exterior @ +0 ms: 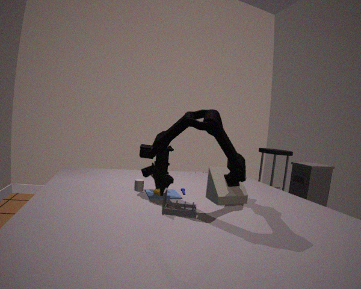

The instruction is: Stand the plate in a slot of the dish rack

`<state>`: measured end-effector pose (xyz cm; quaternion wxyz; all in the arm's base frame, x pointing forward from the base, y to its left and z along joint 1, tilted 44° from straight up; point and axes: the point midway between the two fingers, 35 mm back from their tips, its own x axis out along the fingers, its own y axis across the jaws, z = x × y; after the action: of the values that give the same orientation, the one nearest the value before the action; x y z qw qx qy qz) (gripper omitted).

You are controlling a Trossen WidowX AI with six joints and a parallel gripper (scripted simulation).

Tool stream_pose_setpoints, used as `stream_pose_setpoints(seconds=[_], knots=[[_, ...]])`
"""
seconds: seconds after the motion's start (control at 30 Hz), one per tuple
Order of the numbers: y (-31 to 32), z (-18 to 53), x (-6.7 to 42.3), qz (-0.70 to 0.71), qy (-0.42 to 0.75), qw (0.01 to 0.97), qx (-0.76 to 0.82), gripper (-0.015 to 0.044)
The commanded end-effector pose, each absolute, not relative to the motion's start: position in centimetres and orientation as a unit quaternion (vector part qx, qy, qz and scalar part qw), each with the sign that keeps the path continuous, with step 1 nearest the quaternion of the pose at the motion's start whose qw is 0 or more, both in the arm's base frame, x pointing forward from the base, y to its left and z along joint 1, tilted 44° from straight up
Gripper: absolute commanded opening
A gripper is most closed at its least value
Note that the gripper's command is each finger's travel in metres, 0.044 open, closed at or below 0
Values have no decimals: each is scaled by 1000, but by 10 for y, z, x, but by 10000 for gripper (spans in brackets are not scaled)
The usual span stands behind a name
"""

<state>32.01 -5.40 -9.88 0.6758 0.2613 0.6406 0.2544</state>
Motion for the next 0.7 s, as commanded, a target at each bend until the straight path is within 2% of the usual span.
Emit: stream_pose_setpoints(seconds=[0.0, 0.17, 0.53, 0.67], knots=[[-53, -99, 320, 254, 640, 675, 264, 314], [-53, -99, 320, 254, 640, 675, 264, 281], [-87, -71, 327, 250, 641, 677, 262, 0], [-102, -58, 329, 248, 641, 678, 262, 0]])
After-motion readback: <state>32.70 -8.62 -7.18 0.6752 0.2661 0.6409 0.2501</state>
